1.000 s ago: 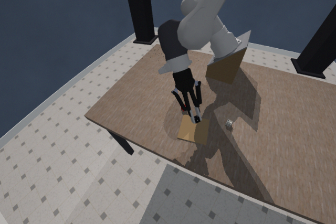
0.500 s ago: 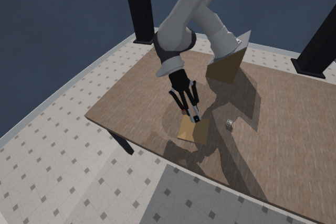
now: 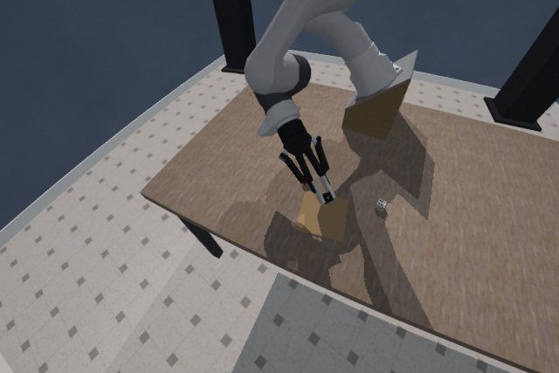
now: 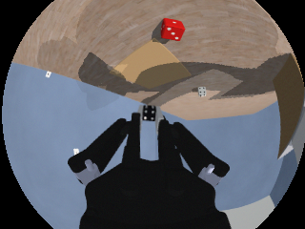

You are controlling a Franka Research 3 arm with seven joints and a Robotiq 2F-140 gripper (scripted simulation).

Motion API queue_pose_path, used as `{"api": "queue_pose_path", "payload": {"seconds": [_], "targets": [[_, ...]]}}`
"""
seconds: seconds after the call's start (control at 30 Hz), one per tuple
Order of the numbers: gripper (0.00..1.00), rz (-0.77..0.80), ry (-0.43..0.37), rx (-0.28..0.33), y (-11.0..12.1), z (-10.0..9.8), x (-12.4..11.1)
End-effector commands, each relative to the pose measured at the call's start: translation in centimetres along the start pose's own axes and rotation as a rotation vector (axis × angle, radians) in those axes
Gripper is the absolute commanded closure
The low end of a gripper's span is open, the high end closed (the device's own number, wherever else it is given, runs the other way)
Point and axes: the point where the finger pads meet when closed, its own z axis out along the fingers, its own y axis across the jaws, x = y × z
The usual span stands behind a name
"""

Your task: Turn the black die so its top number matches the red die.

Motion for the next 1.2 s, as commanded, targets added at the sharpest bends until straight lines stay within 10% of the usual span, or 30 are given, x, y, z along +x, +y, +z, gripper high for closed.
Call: {"api": "queue_pose_path", "payload": {"seconds": [0.0,1.17], "targets": [[0.87,-0.074,-0.029,-0.012,0.3,0.3,-0.8],[0.87,-0.074,-0.029,-0.012,-0.1,3.8,5.4]]}}
